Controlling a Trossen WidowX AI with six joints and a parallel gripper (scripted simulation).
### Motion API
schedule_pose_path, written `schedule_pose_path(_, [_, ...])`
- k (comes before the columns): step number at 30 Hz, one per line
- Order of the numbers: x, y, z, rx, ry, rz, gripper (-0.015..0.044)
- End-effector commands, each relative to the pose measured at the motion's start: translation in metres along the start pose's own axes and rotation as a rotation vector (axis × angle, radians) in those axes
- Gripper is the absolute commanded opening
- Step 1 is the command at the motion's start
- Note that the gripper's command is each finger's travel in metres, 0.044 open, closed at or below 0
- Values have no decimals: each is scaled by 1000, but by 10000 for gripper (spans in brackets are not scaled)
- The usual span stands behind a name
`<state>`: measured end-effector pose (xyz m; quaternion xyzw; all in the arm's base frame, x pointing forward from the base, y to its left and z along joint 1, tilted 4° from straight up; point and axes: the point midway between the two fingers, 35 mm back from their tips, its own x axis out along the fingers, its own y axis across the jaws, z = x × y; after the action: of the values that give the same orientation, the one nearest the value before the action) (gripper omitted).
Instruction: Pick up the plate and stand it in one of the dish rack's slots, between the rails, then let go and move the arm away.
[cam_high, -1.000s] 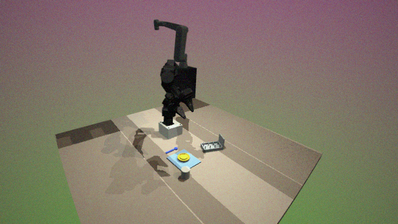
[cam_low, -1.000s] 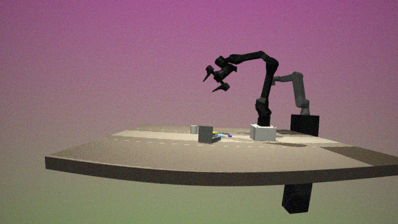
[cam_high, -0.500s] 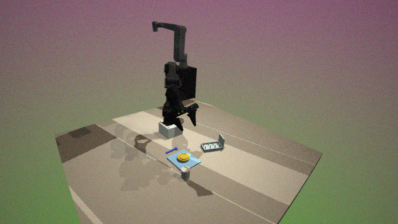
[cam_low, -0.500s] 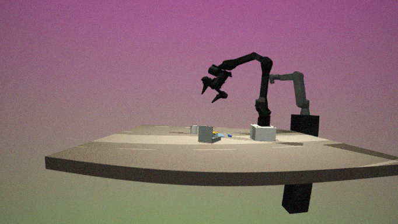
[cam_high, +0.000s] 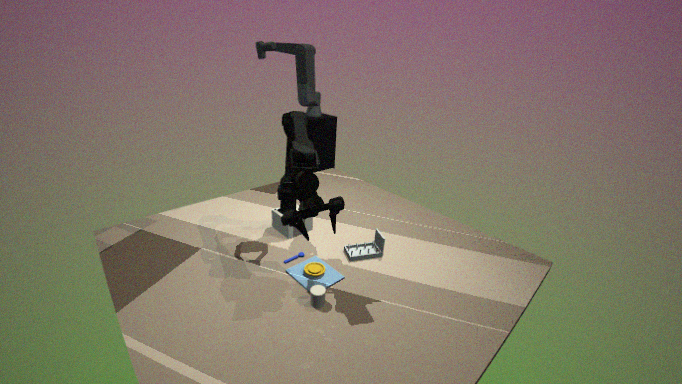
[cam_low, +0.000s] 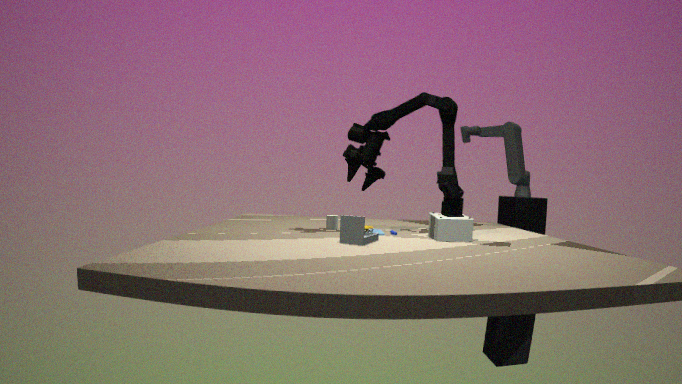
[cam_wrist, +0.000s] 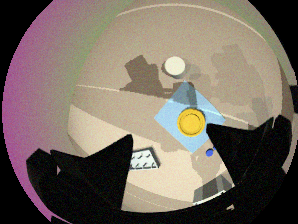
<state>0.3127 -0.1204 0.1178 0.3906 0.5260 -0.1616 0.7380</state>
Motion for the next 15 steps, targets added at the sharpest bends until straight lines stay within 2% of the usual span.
schedule_pose_path(1, [14, -7, -5, -107, 34, -50, 400])
schedule_pose_path(15, [55, -25, -22, -519, 177, -192, 400])
